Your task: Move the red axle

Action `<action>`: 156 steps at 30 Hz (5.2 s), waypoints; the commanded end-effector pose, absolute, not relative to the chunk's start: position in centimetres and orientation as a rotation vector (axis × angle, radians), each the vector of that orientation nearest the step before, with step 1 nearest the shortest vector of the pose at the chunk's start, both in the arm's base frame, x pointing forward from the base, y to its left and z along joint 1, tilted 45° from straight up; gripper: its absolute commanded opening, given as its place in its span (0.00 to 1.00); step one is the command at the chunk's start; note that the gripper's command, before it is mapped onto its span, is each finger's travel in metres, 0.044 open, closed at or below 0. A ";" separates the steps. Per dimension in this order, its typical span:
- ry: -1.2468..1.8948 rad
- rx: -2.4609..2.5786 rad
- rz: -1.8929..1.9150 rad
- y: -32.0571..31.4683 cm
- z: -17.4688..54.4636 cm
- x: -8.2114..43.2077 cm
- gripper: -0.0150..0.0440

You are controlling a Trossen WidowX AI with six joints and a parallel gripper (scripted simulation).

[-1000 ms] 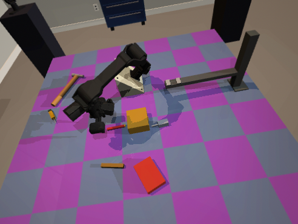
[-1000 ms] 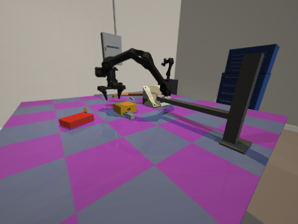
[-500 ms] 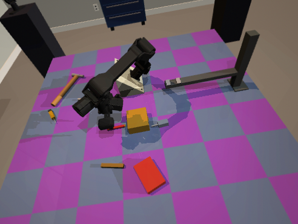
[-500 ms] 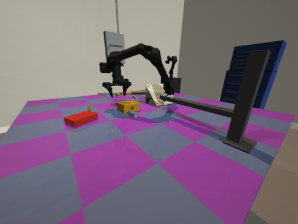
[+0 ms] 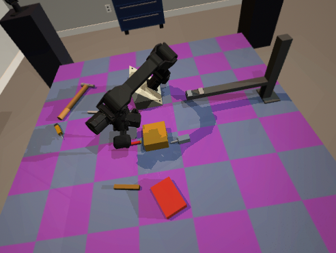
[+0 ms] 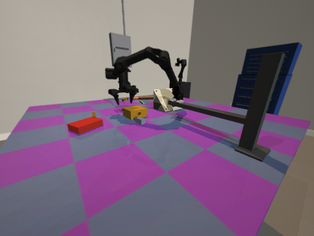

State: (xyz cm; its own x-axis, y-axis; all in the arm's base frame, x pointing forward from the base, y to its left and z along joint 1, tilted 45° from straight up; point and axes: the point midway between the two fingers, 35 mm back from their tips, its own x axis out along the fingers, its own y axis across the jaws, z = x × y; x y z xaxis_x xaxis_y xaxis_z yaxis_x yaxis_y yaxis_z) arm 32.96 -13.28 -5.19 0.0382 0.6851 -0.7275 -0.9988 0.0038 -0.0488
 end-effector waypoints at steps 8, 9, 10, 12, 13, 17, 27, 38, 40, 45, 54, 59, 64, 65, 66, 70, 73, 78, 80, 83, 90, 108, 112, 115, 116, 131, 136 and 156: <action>0.601 -0.655 1.451 -11.9 -6.6 32.9 1.00; 0.601 -0.655 1.451 -11.8 -6.7 32.9 1.00; 0.601 -0.655 1.451 -11.7 -6.8 32.9 1.00; 0.601 -0.655 1.451 -11.5 -7.0 32.9 1.00; 0.601 -0.655 1.451 -11.4 -7.1 32.9 1.00; 0.601 -0.655 1.451 -10.9 -7.6 32.9 1.00; 0.599 -0.654 1.452 -9.7 -8.7 32.9 1.00; 0.599 -0.663 1.454 -9.7 -8.8 32.9 0.96; 0.599 -0.663 1.454 -9.7 -8.8 32.9 0.87; 0.599 -0.663 1.454 -9.7 -8.8 32.9 0.64; 0.599 -0.663 1.454 -9.7 -8.8 32.9 0.34; 0.599 -0.663 1.454 -9.7 -8.8 32.9 0.29; 0.600 -0.663 1.454 -10.1 -8.5 33.0 0.25; 0.600 -0.663 1.454 -10.3 -8.3 33.1 0.25; 0.601 -0.663 1.453 -10.7 -8.0 33.1 0.25; 0.603 -0.663 1.452 -12.2 -6.7 33.3 0.25; 0.605 -0.662 1.451 -13.3 -5.7 33.5 0.25; 0.607 -0.661 1.450 -14.9 -4.2 33.6 0.25; 0.607 -0.660 1.450 -15.5 -3.6 33.6 0.25; 0.607 -0.659 1.450 -16.4 -2.7 33.7 0.25; 0.608 -0.655 1.449 -18.2 -0.8 33.7 0.25; 0.616 -0.668 1.409 -17.6 4.9 33.7 0.25; 0.618 -0.674 1.391 -16.7 6.7 33.6 0.25; 0.619 -0.679 1.378 -15.9 7.9 33.5 0.25; 0.619 -0.680 1.374 -15.7 8.4 33.4 0.25; 0.613 -0.697 1.310 -11.5 14.0 31.8 0.25; 0.608 -0.701 1.290 -10.1 15.6 31.0 0.25; 0.574 -0.710 1.218 -4.2 20.6 26.7 0.25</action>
State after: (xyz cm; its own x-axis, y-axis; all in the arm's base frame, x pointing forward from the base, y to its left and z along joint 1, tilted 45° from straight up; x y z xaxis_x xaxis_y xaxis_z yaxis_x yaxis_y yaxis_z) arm 27.34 -4.90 20.11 0.2438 0.6306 -0.7369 -0.9696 0.1740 -0.1719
